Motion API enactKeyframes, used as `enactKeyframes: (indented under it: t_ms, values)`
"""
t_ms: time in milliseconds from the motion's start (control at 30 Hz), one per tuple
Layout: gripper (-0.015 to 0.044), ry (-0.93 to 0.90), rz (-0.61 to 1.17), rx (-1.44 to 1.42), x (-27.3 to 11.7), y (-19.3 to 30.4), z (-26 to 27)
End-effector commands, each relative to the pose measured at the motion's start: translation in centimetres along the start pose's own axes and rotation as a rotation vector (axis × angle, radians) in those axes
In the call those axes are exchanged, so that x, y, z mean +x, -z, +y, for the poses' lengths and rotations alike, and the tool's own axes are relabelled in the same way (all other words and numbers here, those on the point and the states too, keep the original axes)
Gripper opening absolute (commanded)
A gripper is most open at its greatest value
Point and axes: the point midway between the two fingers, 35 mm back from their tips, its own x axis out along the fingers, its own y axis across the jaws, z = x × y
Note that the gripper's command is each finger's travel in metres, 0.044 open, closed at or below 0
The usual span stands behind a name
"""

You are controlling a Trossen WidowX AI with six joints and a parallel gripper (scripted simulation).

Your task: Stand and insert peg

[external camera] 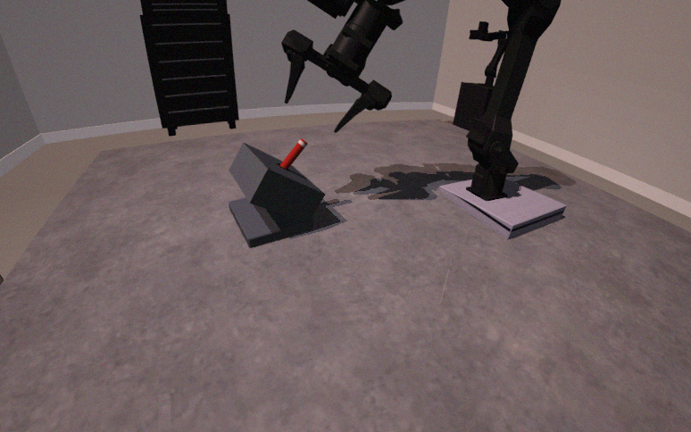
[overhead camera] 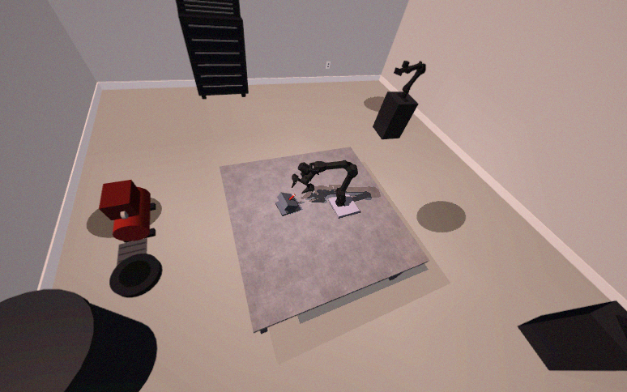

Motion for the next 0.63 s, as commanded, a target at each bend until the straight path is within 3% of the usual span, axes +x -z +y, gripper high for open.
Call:
enactKeyframes:
  t_ms: [0,600]
  values:
    - [0.044,-0.008,0.005,-0.004,-1.0,0.1,0.1]
    - [0.044,-0.008,0.004,-0.004,-2.8,-0.1,-0.1]
